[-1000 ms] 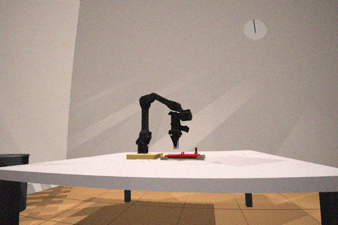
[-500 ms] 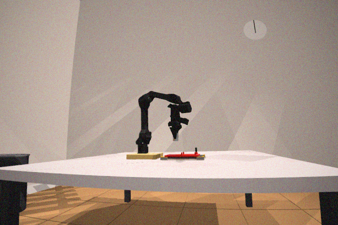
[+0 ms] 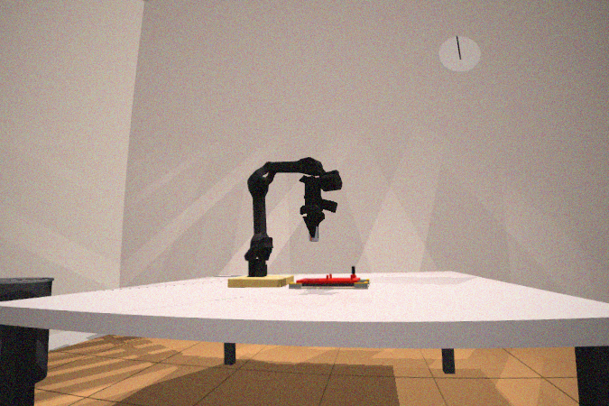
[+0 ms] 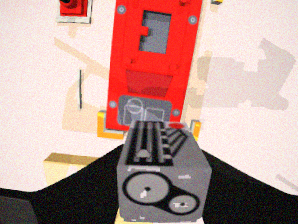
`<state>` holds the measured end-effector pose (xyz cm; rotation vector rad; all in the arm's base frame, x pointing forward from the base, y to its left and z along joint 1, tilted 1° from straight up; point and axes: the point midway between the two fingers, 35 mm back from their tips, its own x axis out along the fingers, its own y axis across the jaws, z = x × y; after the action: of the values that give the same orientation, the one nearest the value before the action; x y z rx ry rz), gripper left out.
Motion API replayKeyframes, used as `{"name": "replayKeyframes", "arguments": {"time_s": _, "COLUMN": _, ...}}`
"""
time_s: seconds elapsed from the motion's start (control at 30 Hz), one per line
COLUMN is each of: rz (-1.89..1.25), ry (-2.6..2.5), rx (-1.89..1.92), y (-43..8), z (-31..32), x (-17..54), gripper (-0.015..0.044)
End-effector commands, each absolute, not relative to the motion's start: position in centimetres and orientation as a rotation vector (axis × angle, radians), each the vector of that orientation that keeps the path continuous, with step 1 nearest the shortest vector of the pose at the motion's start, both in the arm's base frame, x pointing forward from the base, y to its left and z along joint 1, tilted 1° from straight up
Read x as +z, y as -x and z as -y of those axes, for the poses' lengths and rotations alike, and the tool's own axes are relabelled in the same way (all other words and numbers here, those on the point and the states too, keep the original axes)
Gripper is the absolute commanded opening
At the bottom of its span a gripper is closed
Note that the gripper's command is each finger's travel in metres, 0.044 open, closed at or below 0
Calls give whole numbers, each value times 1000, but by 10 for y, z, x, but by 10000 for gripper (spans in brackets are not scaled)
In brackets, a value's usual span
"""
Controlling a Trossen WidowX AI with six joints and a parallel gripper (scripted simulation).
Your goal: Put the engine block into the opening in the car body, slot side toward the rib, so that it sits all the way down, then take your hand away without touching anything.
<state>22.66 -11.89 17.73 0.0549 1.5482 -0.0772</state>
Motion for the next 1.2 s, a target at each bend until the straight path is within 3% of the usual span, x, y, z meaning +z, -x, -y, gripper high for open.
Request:
{"name": "replayKeyframes", "arguments": {"time_s": 0.0, "rz": -1540, "ry": -50, "rx": -74, "y": -227, "z": 119, "x": 181, "gripper": 0}}
{"name": "replayKeyframes", "arguments": {"time_s": 0.2, "rz": -1538, "ry": -50, "rx": -74, "y": -247, "z": 123, "x": 135, "gripper": 0}}
{"name": "replayKeyframes", "arguments": {"time_s": 0.63, "rz": -1484, "ry": -49, "rx": -75, "y": -242, "z": 123, "x": 135, "gripper": 0}}
{"name": "replayKeyframes", "arguments": {"time_s": 1.17, "rz": -1001, "ry": -43, "rx": -79, "y": -227, "z": 122, "x": 129, "gripper": 0}}
